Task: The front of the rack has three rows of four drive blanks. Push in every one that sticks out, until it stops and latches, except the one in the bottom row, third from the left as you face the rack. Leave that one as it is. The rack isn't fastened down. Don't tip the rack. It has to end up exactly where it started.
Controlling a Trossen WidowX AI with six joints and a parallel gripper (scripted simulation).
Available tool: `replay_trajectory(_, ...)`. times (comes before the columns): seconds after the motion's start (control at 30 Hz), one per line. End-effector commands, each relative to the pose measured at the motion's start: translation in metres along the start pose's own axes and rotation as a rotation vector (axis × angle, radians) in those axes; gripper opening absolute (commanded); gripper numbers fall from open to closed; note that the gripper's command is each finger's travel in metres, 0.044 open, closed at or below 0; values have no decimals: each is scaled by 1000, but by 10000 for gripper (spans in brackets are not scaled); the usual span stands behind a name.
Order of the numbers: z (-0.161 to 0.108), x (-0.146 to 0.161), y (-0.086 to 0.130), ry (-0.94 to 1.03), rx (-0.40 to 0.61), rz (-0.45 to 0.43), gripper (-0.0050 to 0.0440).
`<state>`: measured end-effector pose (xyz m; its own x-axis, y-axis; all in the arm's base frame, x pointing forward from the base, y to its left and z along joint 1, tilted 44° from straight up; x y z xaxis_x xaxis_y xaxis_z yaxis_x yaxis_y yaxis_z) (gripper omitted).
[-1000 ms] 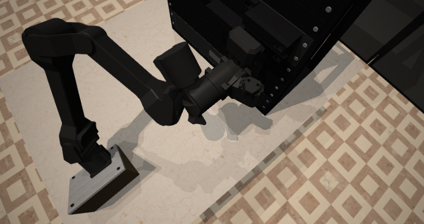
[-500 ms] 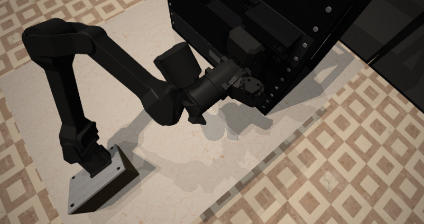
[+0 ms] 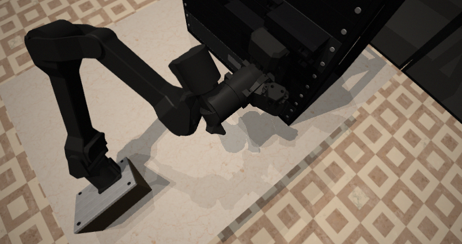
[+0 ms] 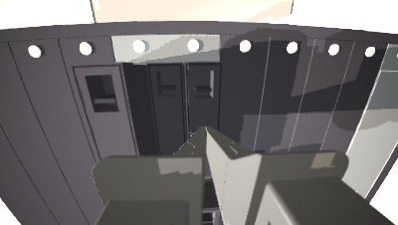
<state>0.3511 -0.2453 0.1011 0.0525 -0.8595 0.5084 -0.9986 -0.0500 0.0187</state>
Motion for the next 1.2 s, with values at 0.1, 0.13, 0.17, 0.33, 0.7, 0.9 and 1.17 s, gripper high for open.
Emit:
replay_trajectory(0.1, -7, 8, -4, 21, 15, 21, 0)
replay_trajectory(0.13, -7, 8, -4, 21, 15, 21, 0)
replay_trajectory(0.17, -7, 8, -4, 21, 15, 21, 0)
replay_trajectory(0.33, -7, 8, -4, 21, 15, 21, 0)
replay_trajectory(0.7, -8, 9, -7, 21, 15, 21, 0)
replay_trajectory(0.9, -8, 9, -7, 21, 15, 21, 0)
replay_trajectory(1.17, -8, 9, -7, 21, 15, 21, 0)
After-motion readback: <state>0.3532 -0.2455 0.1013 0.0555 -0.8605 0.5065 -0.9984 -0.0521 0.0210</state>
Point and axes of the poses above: the point midway between the two fingers, 35 mm back from their tips, its own y axis back along the fingers, its own x axis across the jaws, z = x × y, the point moved 8 cm from there along y, back along the fingers, and after that the axes turned 14 degrees about -y, right-handed, at the moved point
